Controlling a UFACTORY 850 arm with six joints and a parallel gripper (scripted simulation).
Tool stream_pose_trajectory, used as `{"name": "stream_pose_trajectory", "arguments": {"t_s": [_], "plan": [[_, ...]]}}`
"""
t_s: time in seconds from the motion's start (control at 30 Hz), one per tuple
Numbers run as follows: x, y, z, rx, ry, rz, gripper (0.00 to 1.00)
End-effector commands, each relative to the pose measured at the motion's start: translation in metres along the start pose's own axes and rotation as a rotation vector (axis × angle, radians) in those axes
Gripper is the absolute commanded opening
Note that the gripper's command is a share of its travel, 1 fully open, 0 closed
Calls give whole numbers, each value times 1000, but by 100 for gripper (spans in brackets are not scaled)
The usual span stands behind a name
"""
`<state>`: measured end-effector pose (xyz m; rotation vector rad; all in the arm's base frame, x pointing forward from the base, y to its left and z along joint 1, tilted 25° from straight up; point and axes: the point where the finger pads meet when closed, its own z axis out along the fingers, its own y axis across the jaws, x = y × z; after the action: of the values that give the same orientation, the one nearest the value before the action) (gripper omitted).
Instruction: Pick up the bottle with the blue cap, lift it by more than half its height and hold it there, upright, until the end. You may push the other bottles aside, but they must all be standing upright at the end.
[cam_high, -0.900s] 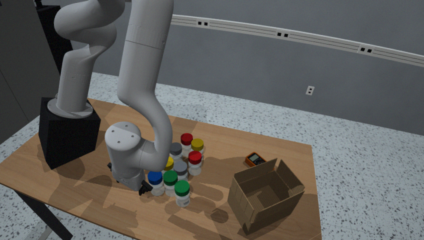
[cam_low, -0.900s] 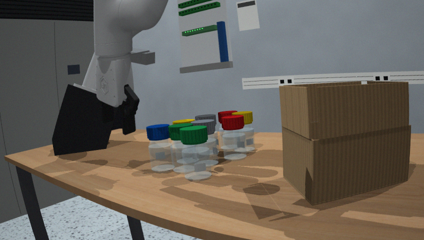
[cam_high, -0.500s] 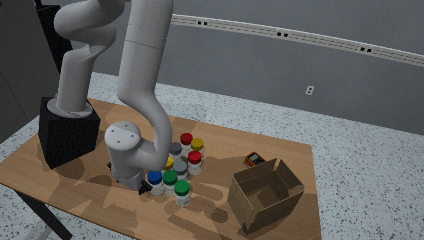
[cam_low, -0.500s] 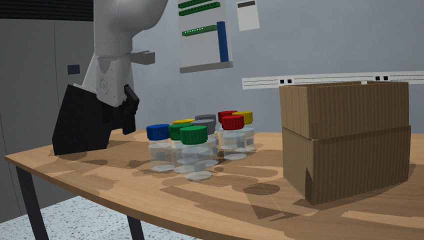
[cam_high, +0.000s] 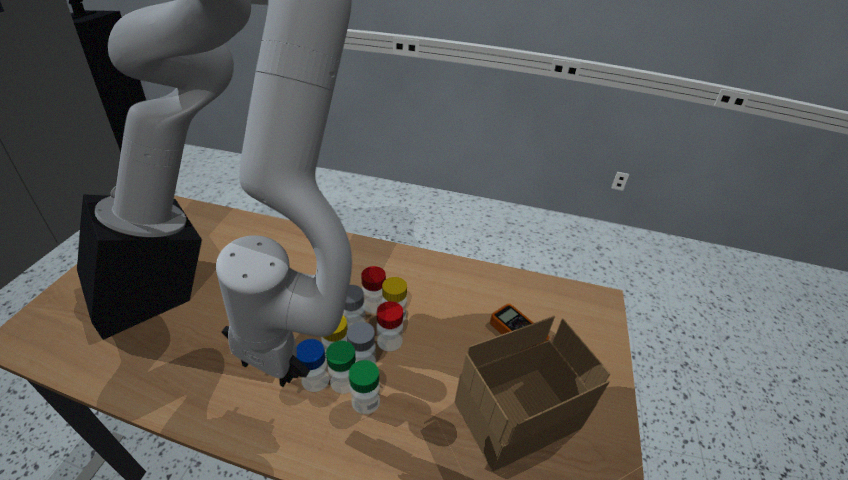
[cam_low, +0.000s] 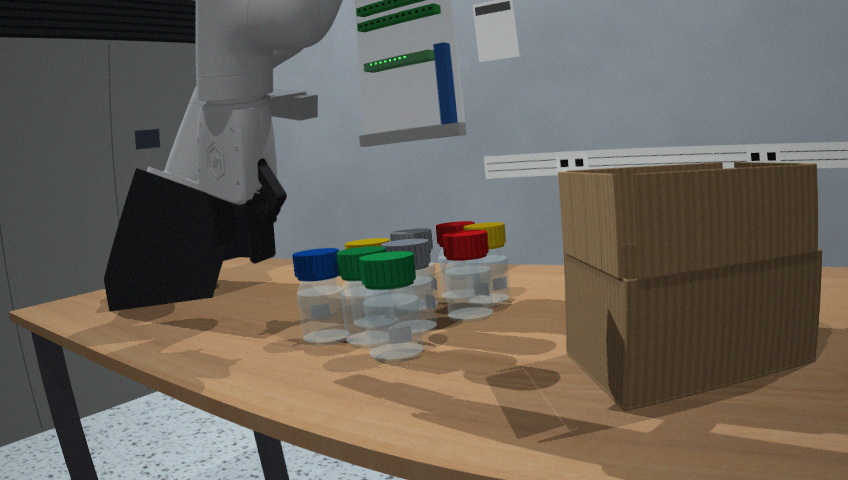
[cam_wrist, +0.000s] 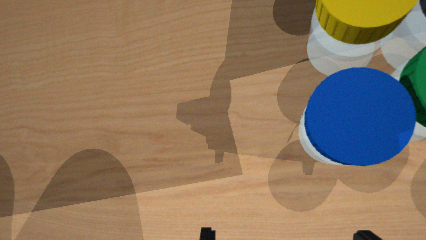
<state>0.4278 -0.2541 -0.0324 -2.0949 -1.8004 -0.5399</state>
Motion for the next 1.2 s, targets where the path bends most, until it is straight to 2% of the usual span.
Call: {"name": "stream_pose_trajectory", "arguments": {"t_s": [0.0,0.13,0.2,0.7,0.77,1.17], "plan": [[5,8,-11,-11,-10,-33,79],[17,22,-30,-29,-27,-100,79],[17,22,-30,-29,-27,-100,79],[75,69,-107,-98,-99,-367,79],[75,69,-107,-98,-99,-367,79],[127,95,-163,-147,-157,-571,79]]}}
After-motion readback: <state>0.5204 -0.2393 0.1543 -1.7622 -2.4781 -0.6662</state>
